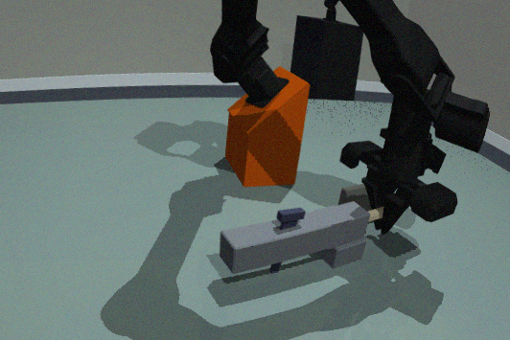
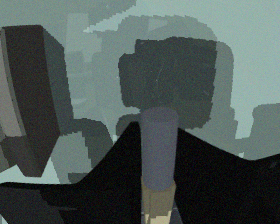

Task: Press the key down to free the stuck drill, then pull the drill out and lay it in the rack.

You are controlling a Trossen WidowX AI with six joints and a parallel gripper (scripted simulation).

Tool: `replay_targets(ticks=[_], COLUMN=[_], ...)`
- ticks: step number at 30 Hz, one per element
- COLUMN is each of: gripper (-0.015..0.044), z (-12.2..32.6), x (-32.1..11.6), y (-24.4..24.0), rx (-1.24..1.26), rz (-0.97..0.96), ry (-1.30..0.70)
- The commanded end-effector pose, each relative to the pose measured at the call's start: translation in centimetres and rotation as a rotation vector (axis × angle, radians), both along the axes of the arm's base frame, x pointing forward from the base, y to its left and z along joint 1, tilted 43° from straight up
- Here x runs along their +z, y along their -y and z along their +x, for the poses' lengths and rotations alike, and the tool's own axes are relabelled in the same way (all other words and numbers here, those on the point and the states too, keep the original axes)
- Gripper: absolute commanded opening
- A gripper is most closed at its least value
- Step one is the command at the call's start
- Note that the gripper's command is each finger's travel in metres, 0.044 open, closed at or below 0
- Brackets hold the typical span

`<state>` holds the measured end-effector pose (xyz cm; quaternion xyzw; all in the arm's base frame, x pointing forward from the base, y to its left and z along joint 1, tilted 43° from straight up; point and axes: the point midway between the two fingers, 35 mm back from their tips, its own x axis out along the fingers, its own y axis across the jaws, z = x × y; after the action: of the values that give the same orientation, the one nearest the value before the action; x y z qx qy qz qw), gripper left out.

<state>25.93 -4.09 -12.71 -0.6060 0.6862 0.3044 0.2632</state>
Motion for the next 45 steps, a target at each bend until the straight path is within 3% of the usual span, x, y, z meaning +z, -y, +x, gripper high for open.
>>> replay_targets(ticks=[1, 45], gripper=[0.0000, 0.0000], z=[0.0, 0.2], x=[-0.3, -4.1], y=[-0.5, -5.3], rx=[0.002, 0.002], rz=[0.002, 0.007], ry=[0.003, 0.005])
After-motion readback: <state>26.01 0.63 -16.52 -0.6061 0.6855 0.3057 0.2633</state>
